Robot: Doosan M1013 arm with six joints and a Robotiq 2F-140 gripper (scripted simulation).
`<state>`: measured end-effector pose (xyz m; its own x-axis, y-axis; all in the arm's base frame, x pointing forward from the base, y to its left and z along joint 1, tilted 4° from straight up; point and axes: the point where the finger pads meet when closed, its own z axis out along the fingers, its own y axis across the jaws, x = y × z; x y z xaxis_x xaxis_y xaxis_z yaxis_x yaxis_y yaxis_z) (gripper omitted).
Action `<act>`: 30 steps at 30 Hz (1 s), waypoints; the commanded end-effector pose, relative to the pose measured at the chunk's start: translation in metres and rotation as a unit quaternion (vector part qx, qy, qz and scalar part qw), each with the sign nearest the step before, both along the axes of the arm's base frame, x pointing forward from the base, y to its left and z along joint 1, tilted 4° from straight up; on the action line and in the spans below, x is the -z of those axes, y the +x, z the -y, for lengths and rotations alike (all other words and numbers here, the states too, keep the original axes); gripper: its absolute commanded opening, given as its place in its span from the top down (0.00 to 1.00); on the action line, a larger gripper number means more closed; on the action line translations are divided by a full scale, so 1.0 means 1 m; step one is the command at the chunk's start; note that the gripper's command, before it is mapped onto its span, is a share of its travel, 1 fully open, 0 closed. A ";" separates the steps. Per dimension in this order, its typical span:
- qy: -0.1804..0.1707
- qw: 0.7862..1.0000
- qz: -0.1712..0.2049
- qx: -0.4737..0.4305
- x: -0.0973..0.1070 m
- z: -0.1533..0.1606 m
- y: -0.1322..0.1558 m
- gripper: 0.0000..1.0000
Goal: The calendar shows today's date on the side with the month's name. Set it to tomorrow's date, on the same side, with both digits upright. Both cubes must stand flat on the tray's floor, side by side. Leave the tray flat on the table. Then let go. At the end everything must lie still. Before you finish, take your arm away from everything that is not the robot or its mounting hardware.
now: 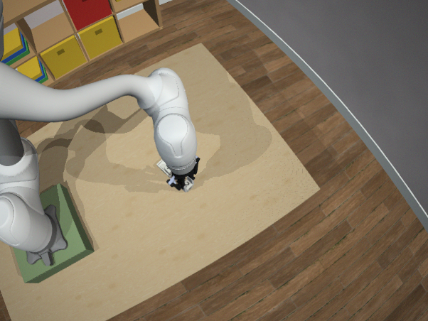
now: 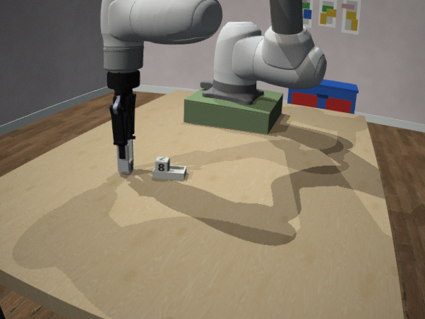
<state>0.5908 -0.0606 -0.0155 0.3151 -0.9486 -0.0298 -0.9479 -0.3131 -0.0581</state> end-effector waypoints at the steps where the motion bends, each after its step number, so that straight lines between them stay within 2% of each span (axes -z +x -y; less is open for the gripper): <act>1: 0.000 1.000 0.000 0.000 0.000 0.000 0.000 0.84; 26: 0.000 1.000 0.000 0.000 0.000 0.000 0.000 0.84; 30: 0.000 1.000 0.000 0.000 0.000 0.000 0.000 0.82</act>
